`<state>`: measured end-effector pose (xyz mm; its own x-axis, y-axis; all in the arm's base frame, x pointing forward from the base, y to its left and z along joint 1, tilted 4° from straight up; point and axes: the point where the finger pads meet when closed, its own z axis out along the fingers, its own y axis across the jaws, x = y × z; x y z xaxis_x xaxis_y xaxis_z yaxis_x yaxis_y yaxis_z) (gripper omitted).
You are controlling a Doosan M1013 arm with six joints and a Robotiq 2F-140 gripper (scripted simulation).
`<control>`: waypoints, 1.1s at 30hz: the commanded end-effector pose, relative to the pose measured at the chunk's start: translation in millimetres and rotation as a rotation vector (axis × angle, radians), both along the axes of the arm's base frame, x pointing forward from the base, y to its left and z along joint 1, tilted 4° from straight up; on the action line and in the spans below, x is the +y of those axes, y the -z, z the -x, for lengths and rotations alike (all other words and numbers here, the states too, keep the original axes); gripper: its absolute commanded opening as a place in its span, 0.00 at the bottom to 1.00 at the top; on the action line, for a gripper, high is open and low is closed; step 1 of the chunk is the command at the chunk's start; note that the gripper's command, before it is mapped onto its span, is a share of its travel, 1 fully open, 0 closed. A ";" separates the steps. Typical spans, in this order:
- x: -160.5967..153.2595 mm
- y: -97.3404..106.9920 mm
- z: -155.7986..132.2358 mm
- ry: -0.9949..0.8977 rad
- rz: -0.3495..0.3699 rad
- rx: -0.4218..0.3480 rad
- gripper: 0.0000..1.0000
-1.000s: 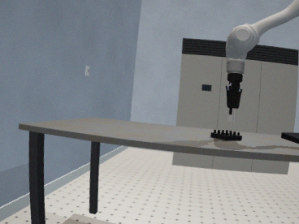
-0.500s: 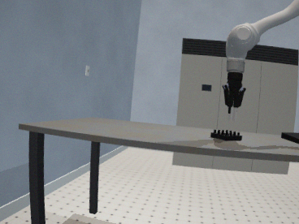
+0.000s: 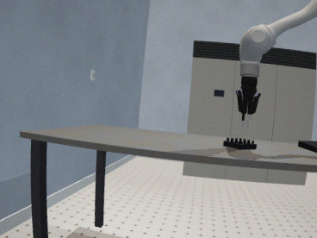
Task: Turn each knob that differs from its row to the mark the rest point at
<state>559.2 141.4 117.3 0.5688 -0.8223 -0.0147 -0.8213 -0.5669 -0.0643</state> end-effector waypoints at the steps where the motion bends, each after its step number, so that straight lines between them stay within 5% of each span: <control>1: 0.0 -0.1 0.0 0.000 0.000 0.000 0.12; 33: 0.2 2.9 -0.1 0.000 0.000 0.000 0.12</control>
